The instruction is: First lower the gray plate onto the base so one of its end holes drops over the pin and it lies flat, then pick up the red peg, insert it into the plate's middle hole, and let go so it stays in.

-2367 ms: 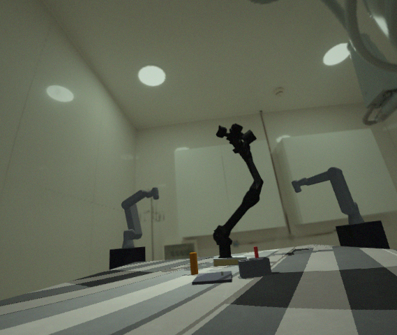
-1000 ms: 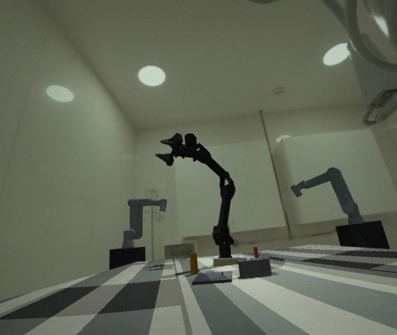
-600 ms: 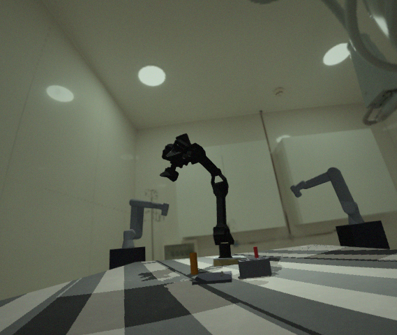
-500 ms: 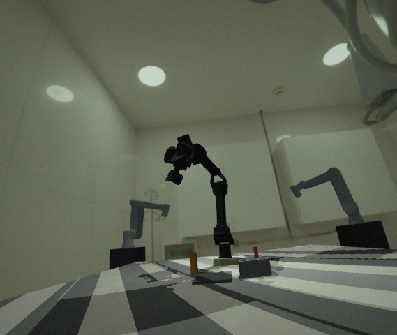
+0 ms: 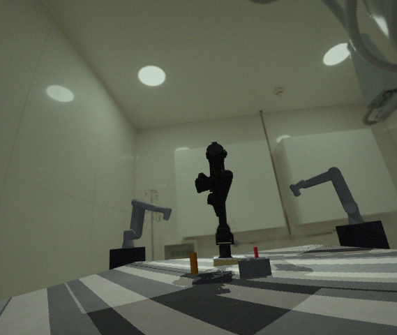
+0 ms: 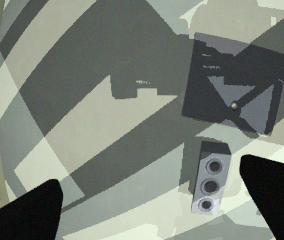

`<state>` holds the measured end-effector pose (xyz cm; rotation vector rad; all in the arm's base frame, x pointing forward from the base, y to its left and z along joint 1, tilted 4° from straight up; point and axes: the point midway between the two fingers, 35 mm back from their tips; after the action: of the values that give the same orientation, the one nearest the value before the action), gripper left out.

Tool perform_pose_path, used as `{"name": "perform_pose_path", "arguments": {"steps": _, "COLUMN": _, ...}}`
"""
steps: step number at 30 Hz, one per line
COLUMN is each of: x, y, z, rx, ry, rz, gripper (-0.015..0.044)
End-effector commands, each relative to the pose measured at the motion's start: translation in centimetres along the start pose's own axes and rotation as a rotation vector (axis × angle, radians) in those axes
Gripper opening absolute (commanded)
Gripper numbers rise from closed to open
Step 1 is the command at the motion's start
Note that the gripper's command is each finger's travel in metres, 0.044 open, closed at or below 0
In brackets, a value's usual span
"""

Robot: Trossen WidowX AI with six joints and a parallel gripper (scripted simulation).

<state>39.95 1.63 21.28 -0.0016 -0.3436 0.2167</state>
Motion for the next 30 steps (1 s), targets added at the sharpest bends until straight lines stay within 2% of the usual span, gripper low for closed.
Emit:
{"name": "perform_pose_path", "arguments": {"steps": 1, "x": -1.5, "y": 5.6, "z": -2.8, "rx": 0.07, "ry": 0.171, "rz": -0.064, "gripper": 0.044}}
{"name": "perform_pose_path", "arguments": {"steps": 4, "x": -3.3, "y": 9.4, "z": -4.5, "rx": 0.083, "ry": 0.316, "rz": -0.13, "gripper": 0.044}}
{"name": "perform_pose_path", "arguments": {"steps": 6, "x": -3.7, "y": 10.2, "z": -4.8, "rx": 0.081, "ry": 0.35, "rz": -0.145, "gripper": 0.044}}
{"name": "perform_pose_path", "arguments": {"steps": 12, "x": -4.3, "y": 9.9, "z": -4.9, "rx": 0.081, "ry": 0.351, "rz": -0.145, "gripper": 0.044}}
{"name": "perform_pose_path", "arguments": {"steps": 18, "x": -6.4, "y": 10.5, "z": -10.6, "rx": 0.081, "ry": 0.351, "rz": -0.145, "gripper": 0.044}}
{"name": "perform_pose_path", "arguments": {"steps": 30, "x": -7.3, "y": 10.6, "z": -12.3, "rx": 0.081, "ry": 0.351, "rz": -0.145, "gripper": 0.044}}
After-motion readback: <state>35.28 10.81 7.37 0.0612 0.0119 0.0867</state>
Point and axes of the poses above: the point midway between the two fingers, 35 mm back from their tips, its own z axis back along the fingers, its own x axis across the jaws, y = z × x, and after that the axes turned 3 degrees about -z, right-handed
